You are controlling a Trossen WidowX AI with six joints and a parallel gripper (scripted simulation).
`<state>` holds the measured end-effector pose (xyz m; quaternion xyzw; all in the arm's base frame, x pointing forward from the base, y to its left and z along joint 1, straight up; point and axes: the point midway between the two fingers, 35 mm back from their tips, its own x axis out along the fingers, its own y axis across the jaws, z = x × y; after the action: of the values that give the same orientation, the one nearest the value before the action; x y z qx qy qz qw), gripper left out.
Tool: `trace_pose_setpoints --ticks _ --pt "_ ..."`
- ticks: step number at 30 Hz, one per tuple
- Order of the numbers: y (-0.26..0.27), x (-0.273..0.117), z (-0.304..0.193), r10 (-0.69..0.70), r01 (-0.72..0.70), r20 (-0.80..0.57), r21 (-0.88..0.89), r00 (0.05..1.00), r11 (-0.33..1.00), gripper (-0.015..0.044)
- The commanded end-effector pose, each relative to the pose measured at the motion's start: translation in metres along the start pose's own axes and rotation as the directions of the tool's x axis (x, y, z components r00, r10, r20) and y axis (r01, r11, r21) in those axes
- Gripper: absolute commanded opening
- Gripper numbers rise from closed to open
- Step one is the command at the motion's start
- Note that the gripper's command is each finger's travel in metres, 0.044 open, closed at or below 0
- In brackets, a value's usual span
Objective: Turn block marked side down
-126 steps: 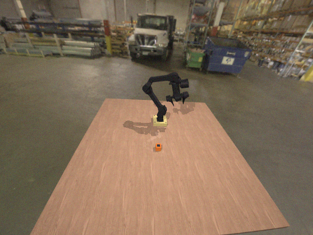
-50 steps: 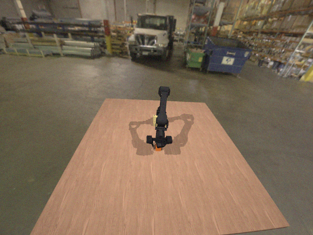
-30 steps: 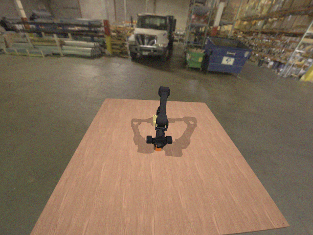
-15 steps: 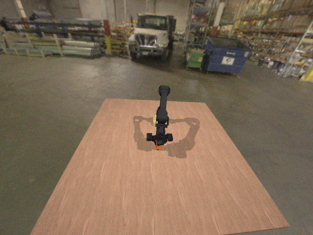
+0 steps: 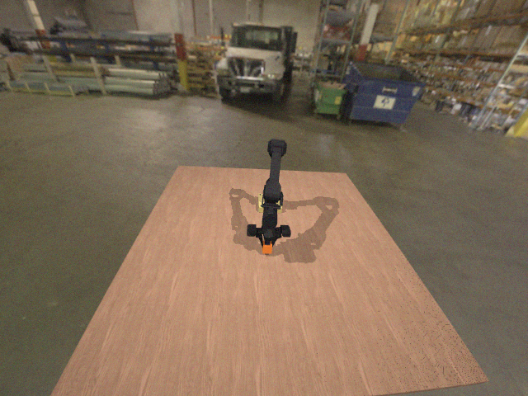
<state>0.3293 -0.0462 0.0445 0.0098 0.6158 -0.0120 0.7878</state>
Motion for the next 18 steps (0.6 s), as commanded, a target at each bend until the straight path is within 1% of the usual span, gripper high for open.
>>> trace_pose_setpoints --ticks 1,14,18 --pt "0.0005 -0.0022 0.0008 0.004 -0.003 0.063 -0.004 0.998 1.0 0.0" --pt "0.0008 -0.003 -0.004 0.003 -0.001 0.27 -0.008 0.963 1.0 0.0" --pt "0.0009 -0.0034 -0.0048 0.002 0.0 0.293 -0.009 0.956 1.0 0.0"
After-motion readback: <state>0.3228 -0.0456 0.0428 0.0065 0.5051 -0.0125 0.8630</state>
